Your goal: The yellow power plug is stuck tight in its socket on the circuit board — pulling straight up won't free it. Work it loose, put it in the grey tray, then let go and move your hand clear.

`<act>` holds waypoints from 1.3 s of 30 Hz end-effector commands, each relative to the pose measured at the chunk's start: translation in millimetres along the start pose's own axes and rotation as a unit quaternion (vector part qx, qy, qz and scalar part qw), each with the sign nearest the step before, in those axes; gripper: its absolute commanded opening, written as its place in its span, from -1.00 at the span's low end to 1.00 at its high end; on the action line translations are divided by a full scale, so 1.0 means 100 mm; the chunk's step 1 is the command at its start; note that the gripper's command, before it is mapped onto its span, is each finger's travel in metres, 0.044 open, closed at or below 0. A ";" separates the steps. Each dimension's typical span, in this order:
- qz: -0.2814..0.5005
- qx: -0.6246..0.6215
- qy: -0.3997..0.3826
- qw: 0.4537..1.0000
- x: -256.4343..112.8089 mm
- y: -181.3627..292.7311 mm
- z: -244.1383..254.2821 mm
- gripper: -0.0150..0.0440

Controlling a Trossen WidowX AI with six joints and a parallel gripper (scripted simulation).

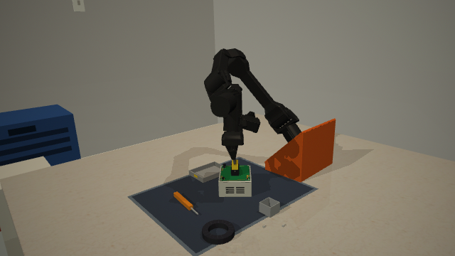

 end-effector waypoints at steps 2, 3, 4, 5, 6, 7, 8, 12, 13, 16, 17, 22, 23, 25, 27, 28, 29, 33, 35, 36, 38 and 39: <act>0.001 0.001 0.001 1.000 -0.05 0.00 0.00 -0.49; 0.001 0.001 0.001 1.000 -0.06 0.00 0.00 -0.49; 0.001 0.001 0.001 1.000 -0.07 0.00 0.00 -0.49; 0.001 0.001 0.001 1.000 -0.08 0.00 0.00 -0.49; 0.001 0.001 0.001 1.000 -0.08 0.00 0.00 -0.49; 0.001 0.001 0.001 1.000 -0.09 0.00 0.00 -0.49; 0.001 0.001 0.001 1.000 -0.10 0.00 0.00 -0.49; 0.001 0.001 0.001 1.000 -0.13 0.00 0.00 -0.49; 0.001 0.001 0.001 1.000 -0.14 0.00 0.00 -0.49; 0.001 0.001 0.001 1.000 -0.17 0.00 0.00 -0.49; 0.001 0.001 0.001 1.000 -0.17 0.00 0.00 -0.49; 0.000 0.001 0.001 1.000 -0.21 0.00 0.00 -0.49; 0.000 0.001 0.001 1.000 -0.22 0.00 0.00 -0.49; 0.000 0.001 0.001 1.000 -0.24 0.00 0.00 -0.49; 0.000 0.001 0.001 1.000 -0.25 0.00 0.00 -0.49; 0.000 0.001 0.001 1.000 -0.26 0.00 0.00 -0.49; 0.000 0.001 0.001 1.000 -0.27 0.00 0.00 -0.49; 0.000 0.001 0.001 1.000 -0.30 0.00 0.00 -0.49; 0.000 0.001 0.001 1.000 -0.32 0.00 0.00 -0.49; 0.000 0.001 0.001 1.000 -0.33 0.00 0.00 -0.49; 0.000 0.001 0.001 1.000 -0.23 0.00 0.00 -0.49; 0.000 0.001 0.001 1.000 -0.23 0.00 0.00 -0.49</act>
Point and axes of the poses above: the point midway between the two fingers, 35 mm back from their tips, its own x axis out along the fingers, its own z axis across the jaws, y = z × x, the point moved 7 cm from there along -x, back along the fingers, and after that the axes turned 7 degrees about -x, right-handed, at the moved point
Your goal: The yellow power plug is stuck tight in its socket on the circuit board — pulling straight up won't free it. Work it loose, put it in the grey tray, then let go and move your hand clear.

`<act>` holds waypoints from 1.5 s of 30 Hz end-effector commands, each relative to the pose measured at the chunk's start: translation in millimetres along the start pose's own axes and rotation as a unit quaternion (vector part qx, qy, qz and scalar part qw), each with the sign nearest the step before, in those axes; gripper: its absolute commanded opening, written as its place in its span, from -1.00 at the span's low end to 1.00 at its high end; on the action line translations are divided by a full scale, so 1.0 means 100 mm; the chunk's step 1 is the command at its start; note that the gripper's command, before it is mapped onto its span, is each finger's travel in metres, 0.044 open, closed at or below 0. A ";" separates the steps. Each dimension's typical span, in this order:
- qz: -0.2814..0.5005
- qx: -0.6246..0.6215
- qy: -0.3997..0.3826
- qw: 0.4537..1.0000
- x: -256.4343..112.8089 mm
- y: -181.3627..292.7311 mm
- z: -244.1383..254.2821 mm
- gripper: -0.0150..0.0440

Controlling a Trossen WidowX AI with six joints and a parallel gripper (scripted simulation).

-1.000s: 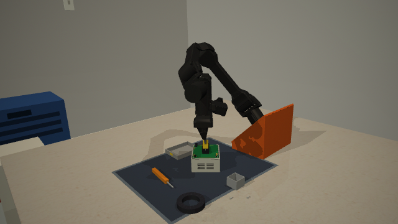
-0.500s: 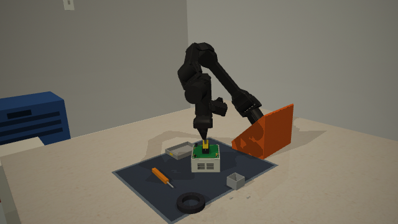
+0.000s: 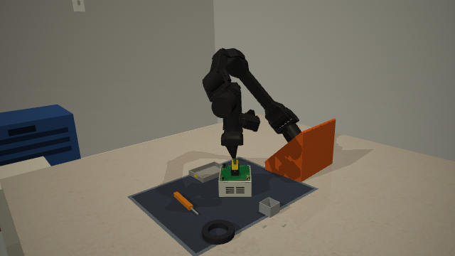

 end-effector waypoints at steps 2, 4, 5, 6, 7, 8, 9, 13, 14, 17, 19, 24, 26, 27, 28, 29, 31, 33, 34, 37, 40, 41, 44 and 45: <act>0.009 -0.012 0.015 1.000 -0.14 -0.03 0.02 -0.49; 0.008 -0.012 0.003 1.000 -0.14 -0.03 -0.02 -0.49; 0.007 -0.011 -0.005 1.000 -0.14 -0.03 -0.04 -0.49; 0.006 -0.011 -0.013 1.000 -0.14 -0.03 -0.07 -0.49; 0.005 -0.011 -0.020 1.000 -0.14 -0.02 -0.09 -0.49; 0.005 -0.011 -0.025 1.000 -0.14 -0.02 -0.11 -0.49; 0.004 -0.011 -0.026 1.000 -0.14 -0.02 -0.11 -0.49; 0.008 -0.012 0.007 1.000 -0.14 -0.03 -0.01 -0.49; 0.010 -0.012 0.022 1.000 -0.16 -0.04 0.04 -0.49; 0.014 -0.012 0.062 0.998 -0.16 -0.05 0.16 -0.49; 0.016 -0.013 0.080 0.997 -0.16 -0.05 0.22 -0.49; 0.016 -0.013 0.075 0.997 -0.18 -0.05 0.20 -0.49; 0.013 -0.012 0.054 0.998 -0.19 -0.05 0.14 -0.49; 0.012 -0.012 0.041 0.999 -0.19 -0.04 0.10 -0.49; 0.010 -0.012 0.027 1.000 -0.20 -0.04 0.06 -0.49; 0.009 -0.012 0.012 1.000 -0.20 -0.03 0.01 -0.49; 0.006 -0.011 -0.015 1.000 -0.20 -0.03 -0.08 -0.49; 0.003 -0.011 -0.037 0.999 -0.20 -0.02 -0.14 -0.49; 0.002 -0.011 -0.044 0.999 -0.21 -0.02 -0.16 -0.49; 0.002 -0.011 -0.048 0.999 -0.21 -0.02 -0.18 -0.49; 0.004 -0.011 -0.026 1.000 -0.22 -0.02 -0.11 -0.49; 0.006 -0.011 -0.014 1.000 -0.23 -0.03 -0.07 -0.49; 0.010 -0.012 0.028 0.999 -0.24 -0.04 0.06 -0.49; 0.012 -0.012 0.042 0.999 -0.24 -0.04 0.10 -0.49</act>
Point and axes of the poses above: the point midway between the two fingers, 35 mm back from their tips, its own x axis out along the fingers, its own z axis across the jaws, y = z × x, the point moved 7 cm from there along -x, back along the fingers, and after that the axes turned 7 degrees about -x, right-handed, at the moved point
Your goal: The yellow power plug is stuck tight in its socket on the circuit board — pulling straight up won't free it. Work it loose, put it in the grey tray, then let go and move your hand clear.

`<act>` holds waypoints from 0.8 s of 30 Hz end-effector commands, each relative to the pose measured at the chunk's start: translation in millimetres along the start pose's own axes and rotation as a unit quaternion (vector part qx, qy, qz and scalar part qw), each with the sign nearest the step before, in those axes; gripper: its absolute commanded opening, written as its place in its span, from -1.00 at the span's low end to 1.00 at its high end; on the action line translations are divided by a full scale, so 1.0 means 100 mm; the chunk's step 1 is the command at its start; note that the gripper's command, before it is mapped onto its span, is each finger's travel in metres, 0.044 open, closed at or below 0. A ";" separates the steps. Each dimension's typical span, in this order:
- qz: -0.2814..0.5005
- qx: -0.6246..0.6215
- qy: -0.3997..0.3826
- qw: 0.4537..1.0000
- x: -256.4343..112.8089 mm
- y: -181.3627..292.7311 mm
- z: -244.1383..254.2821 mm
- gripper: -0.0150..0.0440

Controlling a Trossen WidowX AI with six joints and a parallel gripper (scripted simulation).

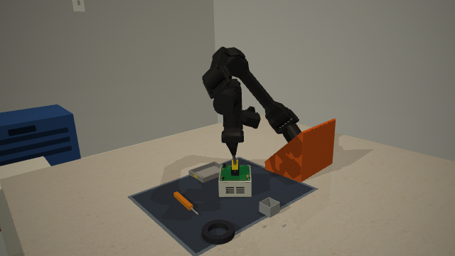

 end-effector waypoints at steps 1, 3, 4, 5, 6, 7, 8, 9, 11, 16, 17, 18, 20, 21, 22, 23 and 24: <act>0.013 -0.005 0.063 0.998 -0.14 -0.04 0.17 -0.49; 0.015 -0.005 0.084 0.996 -0.14 -0.05 0.24 -0.49; 0.016 -0.005 0.090 0.996 -0.14 -0.05 0.26 -0.49; 0.016 -0.005 0.094 0.995 -0.15 -0.05 0.27 -0.49; 0.017 -0.005 0.095 0.995 -0.15 -0.05 0.27 -0.49; 0.016 -0.005 0.093 0.996 -0.15 -0.05 0.26 -0.49; 0.016 -0.005 0.087 0.996 -0.16 -0.05 0.25 -0.49; 0.015 -0.005 0.079 0.997 -0.16 -0.05 0.22 -0.49; 0.012 -0.005 0.057 0.998 -0.17 -0.04 0.15 -0.49; 0.004 -0.004 -0.013 1.000 -0.19 -0.01 -0.06 -0.49; 0.003 -0.004 -0.024 1.000 -0.19 -0.01 -0.09 -0.49; 0.002 -0.004 -0.032 0.999 -0.20 -0.01 -0.12 -0.49; 0.000 -0.003 -0.041 0.999 -0.20 0.00 -0.15 -0.49; 0.000 -0.003 -0.041 0.999 -0.20 0.00 -0.15 -0.49; 0.001 -0.004 -0.039 0.999 -0.21 -0.01 -0.14 -0.49; 0.001 -0.004 -0.033 0.999 -0.21 -0.01 -0.12 -0.49; 0.002 -0.004 -0.024 1.000 -0.21 -0.01 -0.09 -0.49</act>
Point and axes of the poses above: the point midway between the two fingers, 35 mm back from their tips, its own x axis out along the fingers, its own z axis across the jaws, y = z × x, the point moved 7 cm from there along -x, back along the fingers, and after that the axes turned 7 degrees about -x, right-handed, at the moved point
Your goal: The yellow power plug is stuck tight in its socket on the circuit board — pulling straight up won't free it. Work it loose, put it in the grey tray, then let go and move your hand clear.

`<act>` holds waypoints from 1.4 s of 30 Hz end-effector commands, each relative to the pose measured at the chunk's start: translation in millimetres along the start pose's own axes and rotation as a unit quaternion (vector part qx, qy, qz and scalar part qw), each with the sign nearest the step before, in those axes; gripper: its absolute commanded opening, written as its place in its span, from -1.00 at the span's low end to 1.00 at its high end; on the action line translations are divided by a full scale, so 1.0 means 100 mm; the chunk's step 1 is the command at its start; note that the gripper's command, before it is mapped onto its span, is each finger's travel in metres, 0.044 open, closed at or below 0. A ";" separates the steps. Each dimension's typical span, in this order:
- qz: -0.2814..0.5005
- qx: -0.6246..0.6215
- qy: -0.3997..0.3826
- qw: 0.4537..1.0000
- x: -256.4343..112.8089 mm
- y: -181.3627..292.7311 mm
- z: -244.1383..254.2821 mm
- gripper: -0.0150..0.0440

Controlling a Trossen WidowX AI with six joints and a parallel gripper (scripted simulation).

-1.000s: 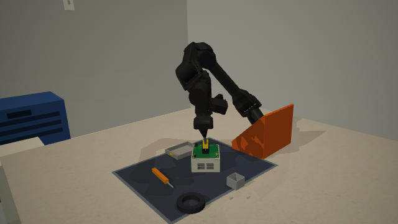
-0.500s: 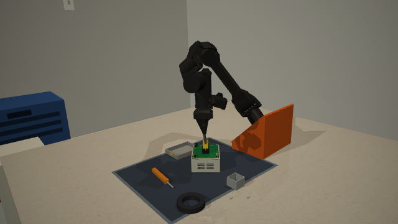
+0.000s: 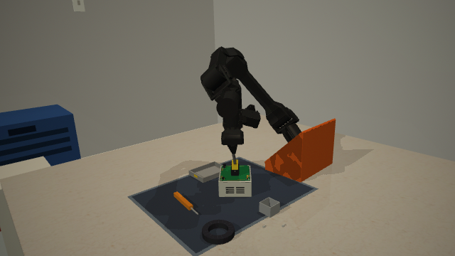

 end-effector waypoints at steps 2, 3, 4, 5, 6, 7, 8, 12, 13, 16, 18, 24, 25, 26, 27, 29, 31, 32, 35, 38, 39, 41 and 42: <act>0.013 -0.002 0.053 0.999 -0.15 -0.03 0.10 -0.49; 0.015 -0.003 0.066 0.998 -0.15 -0.04 0.14 -0.49; 0.016 -0.003 0.080 0.997 -0.14 -0.04 0.18 -0.49; 0.016 -0.003 0.080 0.997 -0.15 -0.04 0.18 -0.49; 0.016 -0.003 0.080 0.997 -0.17 -0.04 0.18 -0.49; 0.016 -0.003 0.080 0.997 -0.18 -0.04 0.19 -0.49; 0.016 -0.003 0.080 0.997 -0.19 -0.04 0.19 -0.49; 0.016 -0.003 0.080 0.997 -0.23 -0.05 0.19 -0.49; 0.016 -0.003 0.080 0.997 -0.23 -0.05 0.19 -0.49; 0.016 -0.003 0.080 0.997 -0.17 -0.04 0.18 -0.49; 0.016 -0.003 0.080 0.997 -0.10 -0.04 0.17 -0.49; 0.017 -0.003 0.080 0.997 0.05 -0.04 0.15 -0.40; 0.017 -0.003 0.080 0.997 0.05 -0.04 0.15 -0.31; 0.017 -0.003 0.080 0.997 0.05 -0.04 0.15 -0.22; 0.017 -0.003 0.080 0.997 0.05 -0.04 0.15 -0.14; 0.017 -0.003 0.080 0.997 0.05 -0.04 0.15 0.04; 0.017 -0.003 0.080 0.997 0.05 -0.04 0.15 0.22; 0.017 -0.003 0.080 0.997 0.05 -0.04 0.15 0.31; 0.017 -0.003 0.080 0.997 0.05 -0.04 0.15 0.35; 0.017 -0.003 0.080 0.997 0.06 -0.04 0.15 0.35; 0.017 -0.003 0.080 0.997 0.08 -0.03 0.15 0.35; 0.017 -0.003 0.080 0.997 0.11 -0.03 0.14 0.35; 0.017 -0.003 0.080 0.997 0.13 -0.03 0.14 0.35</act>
Point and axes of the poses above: the point midway between the two fingers, 35 mm back from their tips, its own x axis out along the fingers, its own z axis across the jaws, y = z × x, the point moved 7 cm from there along -x, back along the fingers, and after that the axes turned 7 degrees about -x, right-handed, at the moved point
